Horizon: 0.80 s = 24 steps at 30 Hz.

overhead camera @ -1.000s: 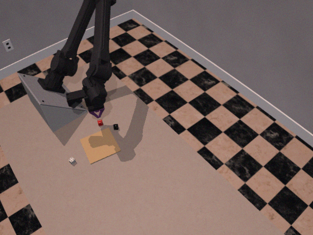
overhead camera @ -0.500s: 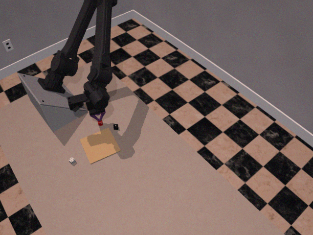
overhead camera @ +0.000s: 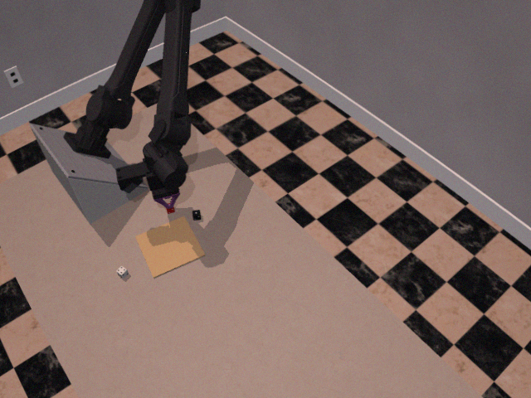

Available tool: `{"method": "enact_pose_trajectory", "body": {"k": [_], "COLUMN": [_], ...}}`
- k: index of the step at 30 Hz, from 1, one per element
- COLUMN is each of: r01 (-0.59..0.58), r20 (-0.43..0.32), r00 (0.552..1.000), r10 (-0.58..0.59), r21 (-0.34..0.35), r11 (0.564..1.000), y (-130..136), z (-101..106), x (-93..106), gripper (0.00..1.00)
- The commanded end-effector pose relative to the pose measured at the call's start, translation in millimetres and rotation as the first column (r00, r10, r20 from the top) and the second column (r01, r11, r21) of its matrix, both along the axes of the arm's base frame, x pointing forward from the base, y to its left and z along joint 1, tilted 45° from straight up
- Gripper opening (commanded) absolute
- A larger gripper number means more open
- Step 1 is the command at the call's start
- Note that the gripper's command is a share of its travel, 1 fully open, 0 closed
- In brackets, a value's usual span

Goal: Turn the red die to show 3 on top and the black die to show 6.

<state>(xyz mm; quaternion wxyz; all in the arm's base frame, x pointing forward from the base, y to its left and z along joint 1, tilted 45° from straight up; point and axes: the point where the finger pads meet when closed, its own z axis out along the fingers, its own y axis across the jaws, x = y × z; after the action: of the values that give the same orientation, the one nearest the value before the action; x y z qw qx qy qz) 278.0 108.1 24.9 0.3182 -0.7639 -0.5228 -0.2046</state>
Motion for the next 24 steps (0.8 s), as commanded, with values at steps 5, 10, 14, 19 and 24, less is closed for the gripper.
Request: {"method": "enact_pose_trajectory", "body": {"k": [5,10,14,19,24], "r01": [0.027,0.025,0.025,0.025,0.025], "r20": [-0.008,-0.008,-0.008,-0.008,-0.008], "r00": [1.000,1.000,1.000,1.000,1.000], "r10": [-0.027,-0.025,-0.025,-0.025,-0.025], "r21": [0.001,0.001,0.001,0.001,0.001], "r11": [1.000,1.000,1.000,1.000,1.000], "y": [-2.0,-1.4,-1.4,-1.4,-1.4], "z": [-4.1,-4.2,-4.2,-4.2,-4.2], "x": [2.9,2.7,2.7,2.7,2.7], "gripper": [0.35,0.35,0.35,0.35,0.35]}}
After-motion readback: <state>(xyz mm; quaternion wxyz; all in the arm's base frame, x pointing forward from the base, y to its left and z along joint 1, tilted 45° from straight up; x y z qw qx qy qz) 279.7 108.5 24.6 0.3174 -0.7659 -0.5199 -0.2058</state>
